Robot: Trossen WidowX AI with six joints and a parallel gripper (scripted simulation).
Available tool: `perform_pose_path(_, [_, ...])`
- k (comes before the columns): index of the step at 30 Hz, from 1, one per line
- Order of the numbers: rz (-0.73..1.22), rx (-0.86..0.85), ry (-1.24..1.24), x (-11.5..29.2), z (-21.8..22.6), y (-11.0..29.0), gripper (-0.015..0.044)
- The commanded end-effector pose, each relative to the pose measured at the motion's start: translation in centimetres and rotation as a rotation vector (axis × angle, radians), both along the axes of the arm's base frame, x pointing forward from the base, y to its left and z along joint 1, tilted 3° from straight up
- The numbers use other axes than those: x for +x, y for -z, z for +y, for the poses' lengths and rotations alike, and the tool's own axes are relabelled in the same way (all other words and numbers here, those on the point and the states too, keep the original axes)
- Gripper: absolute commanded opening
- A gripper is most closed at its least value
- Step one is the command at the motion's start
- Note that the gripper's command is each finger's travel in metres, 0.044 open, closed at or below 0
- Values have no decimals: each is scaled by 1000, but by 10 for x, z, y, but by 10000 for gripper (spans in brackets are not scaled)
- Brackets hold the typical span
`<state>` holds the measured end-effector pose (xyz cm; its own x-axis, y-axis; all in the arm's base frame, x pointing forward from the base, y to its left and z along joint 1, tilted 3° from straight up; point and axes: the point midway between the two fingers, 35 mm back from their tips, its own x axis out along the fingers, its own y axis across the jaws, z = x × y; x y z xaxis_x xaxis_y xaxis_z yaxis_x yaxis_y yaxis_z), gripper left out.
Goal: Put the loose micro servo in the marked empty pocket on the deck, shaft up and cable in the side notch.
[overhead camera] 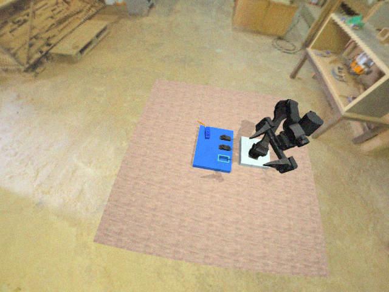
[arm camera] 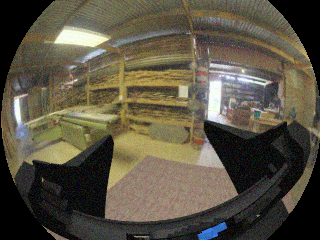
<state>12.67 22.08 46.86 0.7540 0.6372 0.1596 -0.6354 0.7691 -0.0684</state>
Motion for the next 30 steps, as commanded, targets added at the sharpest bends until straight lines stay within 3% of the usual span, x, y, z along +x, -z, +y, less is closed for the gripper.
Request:
perform_pose_path(1, [-41,-124,38,13,10,10,440])
perform_pose_path(17, [-125,-644,180,84,22,61,440])
perform_pose_path(30, [-71,-1002,237,145,1,110,440])
